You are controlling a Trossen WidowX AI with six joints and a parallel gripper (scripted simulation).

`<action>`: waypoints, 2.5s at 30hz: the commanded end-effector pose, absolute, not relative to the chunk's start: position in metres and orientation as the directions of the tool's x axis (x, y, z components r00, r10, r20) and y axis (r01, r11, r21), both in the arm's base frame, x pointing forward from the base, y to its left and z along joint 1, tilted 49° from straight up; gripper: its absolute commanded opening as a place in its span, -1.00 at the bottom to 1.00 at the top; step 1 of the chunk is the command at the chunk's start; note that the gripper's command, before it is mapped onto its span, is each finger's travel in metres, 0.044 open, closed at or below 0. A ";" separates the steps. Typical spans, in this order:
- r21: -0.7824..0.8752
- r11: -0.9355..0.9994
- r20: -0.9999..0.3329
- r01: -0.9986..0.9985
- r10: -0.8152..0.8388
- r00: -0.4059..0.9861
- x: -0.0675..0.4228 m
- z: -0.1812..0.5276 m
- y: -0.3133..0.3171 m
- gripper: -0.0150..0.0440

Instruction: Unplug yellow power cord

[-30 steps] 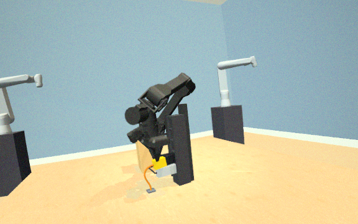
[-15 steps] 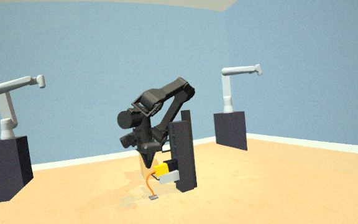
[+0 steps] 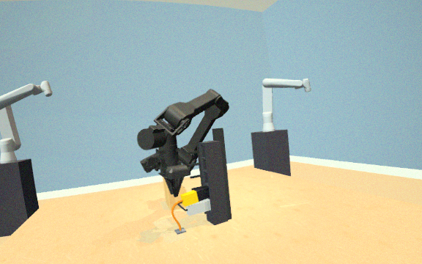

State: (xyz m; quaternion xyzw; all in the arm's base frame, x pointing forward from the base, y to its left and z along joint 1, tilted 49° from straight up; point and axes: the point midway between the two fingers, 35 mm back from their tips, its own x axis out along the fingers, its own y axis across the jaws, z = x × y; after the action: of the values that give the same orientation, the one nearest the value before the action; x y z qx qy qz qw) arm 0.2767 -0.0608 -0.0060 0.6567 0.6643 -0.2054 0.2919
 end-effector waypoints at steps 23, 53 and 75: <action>0.117 0.056 -0.661 0.992 0.749 0.036 0.273 0.019 -0.045 0.05; 0.122 0.062 -0.664 0.991 0.747 0.035 0.272 0.021 -0.030 -0.22; 0.121 0.060 -0.665 0.991 0.746 0.036 0.276 0.010 -0.041 -0.49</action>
State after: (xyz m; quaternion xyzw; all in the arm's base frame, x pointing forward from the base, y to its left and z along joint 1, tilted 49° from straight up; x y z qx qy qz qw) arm 0.2722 -0.0298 0.0183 0.6567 0.6679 -0.1967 0.2899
